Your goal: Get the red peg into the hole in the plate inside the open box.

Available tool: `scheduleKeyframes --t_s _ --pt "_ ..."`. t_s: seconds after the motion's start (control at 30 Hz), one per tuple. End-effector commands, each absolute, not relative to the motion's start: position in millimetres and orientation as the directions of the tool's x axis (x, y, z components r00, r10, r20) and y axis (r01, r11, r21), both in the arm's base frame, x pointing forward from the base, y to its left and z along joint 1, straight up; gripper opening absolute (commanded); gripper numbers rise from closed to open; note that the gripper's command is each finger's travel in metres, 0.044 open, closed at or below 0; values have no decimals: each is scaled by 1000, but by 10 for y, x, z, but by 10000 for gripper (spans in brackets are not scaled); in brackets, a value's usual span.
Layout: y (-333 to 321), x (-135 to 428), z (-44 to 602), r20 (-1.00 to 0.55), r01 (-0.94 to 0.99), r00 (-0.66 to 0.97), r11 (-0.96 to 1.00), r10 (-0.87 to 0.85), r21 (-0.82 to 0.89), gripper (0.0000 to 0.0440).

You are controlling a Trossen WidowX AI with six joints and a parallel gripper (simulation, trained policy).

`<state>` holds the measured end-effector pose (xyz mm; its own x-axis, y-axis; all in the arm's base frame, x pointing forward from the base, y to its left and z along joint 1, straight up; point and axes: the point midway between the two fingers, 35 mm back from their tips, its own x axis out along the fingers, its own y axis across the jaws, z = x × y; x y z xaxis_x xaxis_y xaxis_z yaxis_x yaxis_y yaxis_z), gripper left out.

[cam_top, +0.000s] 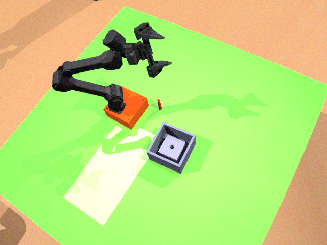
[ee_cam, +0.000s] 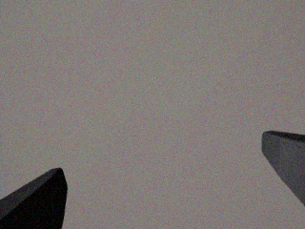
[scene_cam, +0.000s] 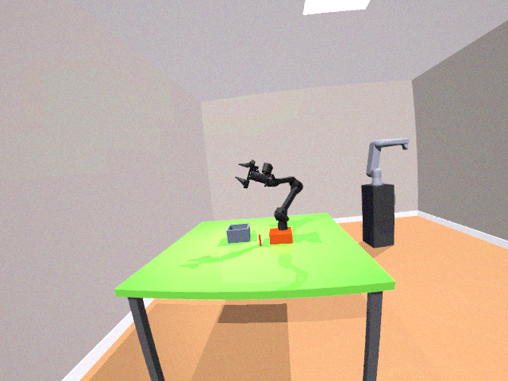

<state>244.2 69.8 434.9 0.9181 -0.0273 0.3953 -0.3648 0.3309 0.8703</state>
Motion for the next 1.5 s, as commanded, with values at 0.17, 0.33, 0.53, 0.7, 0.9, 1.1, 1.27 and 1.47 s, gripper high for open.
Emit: scheduleKeyframes --t_s 0.17,0.33,0.53,0.7,0.9,1.1,1.27,1.47 --pt "1037 2793 3783 169 -181 983 474 68 862 440" --pt "1187 2915 3426 24 -81 994 558 109 826 440" --pt "1321 2988 2988 -156 27 978 652 140 757 440" --pt "1390 2990 2629 -308 109 939 721 151 684 440" --pt "1418 2927 2227 -488 201 862 788 140 582 440" --pt "1380 2799 1866 -655 296 749 832 102 469 440" --pt "1303 2653 1601 -773 380 632 849 51 366 440" --pt "1185 2454 1323 -878 480 478 843 -20 242 440"
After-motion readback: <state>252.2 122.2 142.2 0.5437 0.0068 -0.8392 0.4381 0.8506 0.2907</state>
